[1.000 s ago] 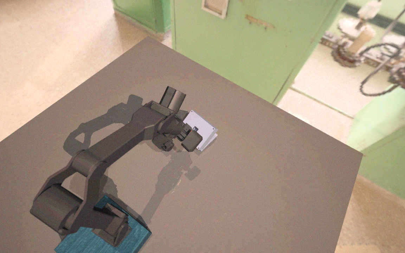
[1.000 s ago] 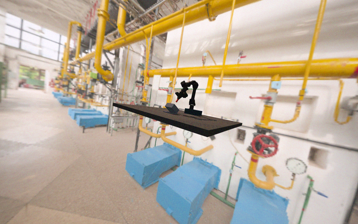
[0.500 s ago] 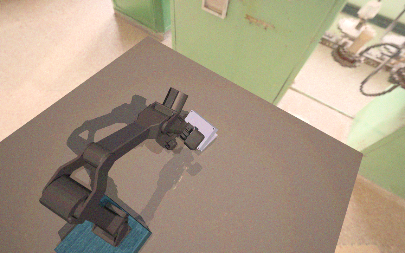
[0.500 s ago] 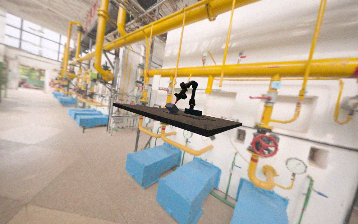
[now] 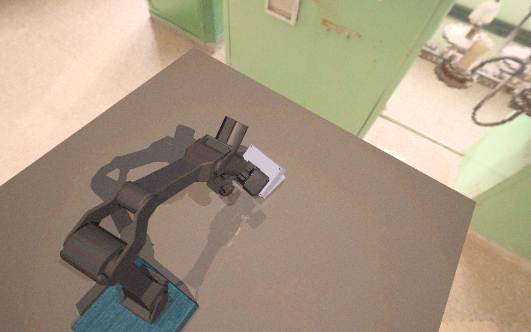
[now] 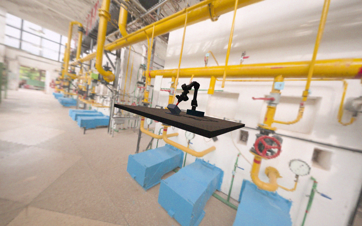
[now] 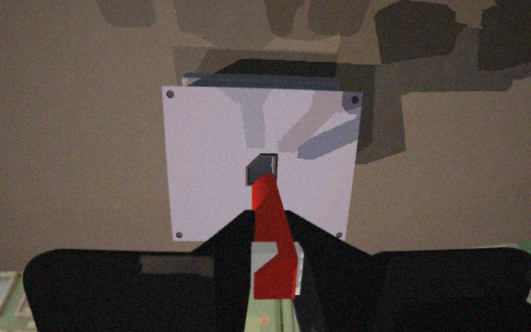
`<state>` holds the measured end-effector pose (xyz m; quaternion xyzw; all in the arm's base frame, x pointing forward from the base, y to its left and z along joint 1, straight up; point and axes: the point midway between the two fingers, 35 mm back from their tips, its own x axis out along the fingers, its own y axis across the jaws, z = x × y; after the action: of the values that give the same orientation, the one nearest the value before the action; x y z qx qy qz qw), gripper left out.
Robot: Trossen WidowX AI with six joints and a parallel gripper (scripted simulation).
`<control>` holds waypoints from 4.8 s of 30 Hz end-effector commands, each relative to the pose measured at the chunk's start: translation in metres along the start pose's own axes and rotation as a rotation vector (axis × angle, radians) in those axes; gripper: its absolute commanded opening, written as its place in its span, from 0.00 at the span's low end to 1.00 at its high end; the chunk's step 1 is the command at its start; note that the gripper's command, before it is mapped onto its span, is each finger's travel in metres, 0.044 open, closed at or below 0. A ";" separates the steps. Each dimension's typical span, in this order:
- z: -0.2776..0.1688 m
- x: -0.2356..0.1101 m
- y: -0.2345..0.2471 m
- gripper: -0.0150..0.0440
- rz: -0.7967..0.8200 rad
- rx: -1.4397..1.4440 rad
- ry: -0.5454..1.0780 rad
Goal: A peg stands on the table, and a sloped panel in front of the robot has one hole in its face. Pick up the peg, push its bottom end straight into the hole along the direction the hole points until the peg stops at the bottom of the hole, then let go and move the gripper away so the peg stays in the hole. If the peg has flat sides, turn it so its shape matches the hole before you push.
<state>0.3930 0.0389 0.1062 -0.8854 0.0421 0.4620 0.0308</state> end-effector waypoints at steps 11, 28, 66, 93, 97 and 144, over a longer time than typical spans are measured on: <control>0.000 0.018 0.000 0.25 -0.003 -0.006 0.002; 0.000 0.020 0.000 0.25 0.000 -0.001 0.002; -0.001 0.042 -0.001 0.25 0.000 -0.001 0.003; 0.000 0.055 -0.001 0.25 0.004 0.004 0.001; 0.000 0.055 -0.001 0.25 0.004 0.004 0.001; -0.004 0.009 -0.002 1.00 0.000 -0.001 0.001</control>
<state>0.4045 0.0406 0.0957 -0.8851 0.0395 0.4628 0.0287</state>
